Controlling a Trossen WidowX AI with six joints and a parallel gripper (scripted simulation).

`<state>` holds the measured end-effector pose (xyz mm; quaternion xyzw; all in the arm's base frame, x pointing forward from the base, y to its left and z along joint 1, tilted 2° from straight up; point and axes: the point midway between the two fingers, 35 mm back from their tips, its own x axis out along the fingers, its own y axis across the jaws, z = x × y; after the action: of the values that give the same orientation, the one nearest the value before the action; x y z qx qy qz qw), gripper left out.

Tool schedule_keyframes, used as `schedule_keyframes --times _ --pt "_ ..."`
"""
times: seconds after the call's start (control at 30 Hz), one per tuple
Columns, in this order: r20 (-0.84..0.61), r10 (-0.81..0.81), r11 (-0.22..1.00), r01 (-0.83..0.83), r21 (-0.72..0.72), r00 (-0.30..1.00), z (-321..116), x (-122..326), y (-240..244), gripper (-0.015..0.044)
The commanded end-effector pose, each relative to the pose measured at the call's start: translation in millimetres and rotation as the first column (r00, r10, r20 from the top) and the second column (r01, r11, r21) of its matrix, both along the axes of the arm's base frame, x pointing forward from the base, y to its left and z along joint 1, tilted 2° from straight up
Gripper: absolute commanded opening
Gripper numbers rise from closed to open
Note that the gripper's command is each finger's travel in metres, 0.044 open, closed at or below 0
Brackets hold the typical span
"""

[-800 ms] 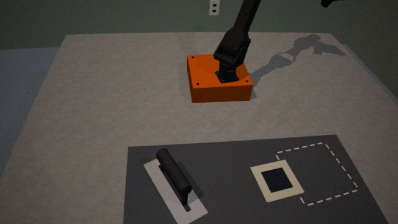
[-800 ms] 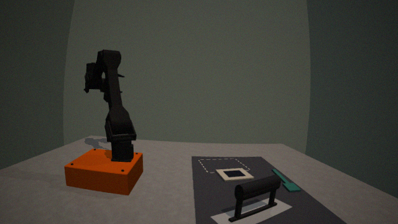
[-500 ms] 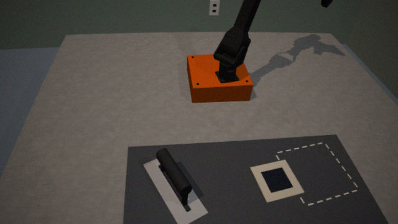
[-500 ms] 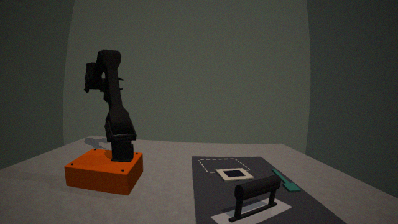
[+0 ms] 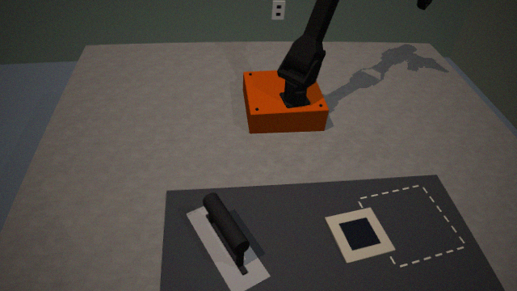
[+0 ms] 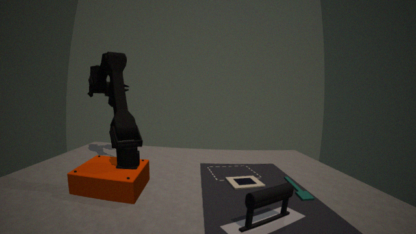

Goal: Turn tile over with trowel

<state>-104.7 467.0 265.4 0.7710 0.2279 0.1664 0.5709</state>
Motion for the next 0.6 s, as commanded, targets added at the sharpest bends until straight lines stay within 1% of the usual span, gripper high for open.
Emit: schedule_keyframes --times 0.0,0.43,0.57 --pt "0.0 0.0 1.0 0.0 0.0 1.0 0.0 0.0 0.0 0.0" --pt "0.0 0.0 1.0 0.0 0.0 1.0 0.0 0.0 0.0 0.0" --pt "0.0 0.0 1.0 0.0 0.0 1.0 0.0 0.0 0.0 0.01"
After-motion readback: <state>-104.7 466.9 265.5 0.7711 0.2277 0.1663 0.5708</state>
